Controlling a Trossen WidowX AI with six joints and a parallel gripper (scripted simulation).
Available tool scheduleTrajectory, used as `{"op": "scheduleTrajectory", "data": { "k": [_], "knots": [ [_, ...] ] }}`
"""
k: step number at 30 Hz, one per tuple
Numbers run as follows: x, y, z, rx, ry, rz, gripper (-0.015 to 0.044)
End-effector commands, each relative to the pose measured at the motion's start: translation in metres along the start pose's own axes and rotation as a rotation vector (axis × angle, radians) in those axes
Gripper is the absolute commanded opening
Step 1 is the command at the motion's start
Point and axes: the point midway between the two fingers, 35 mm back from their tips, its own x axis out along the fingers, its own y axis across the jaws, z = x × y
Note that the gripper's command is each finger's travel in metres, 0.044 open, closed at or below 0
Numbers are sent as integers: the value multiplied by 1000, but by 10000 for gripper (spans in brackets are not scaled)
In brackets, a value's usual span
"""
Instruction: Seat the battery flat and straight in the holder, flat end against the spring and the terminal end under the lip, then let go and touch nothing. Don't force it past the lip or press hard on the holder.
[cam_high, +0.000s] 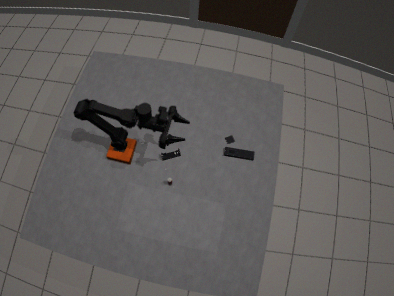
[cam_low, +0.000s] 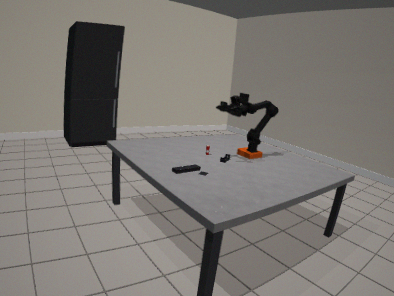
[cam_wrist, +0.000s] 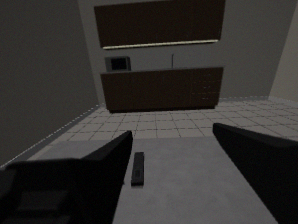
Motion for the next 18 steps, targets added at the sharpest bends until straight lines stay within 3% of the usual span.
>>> {"op": "scheduleTrajectory", "data": {
  "k": [1, 8, 15, 18],
  "knots": [
    [2, -1, -1, -12, 11, -3, 374],
    [46, -42, -53, -426, 451, -1, 190],
    [58, -94, -117, -752, 926, 236, 6],
    [52, -115, -142, -835, 1096, 413, 0]
  ]
}}
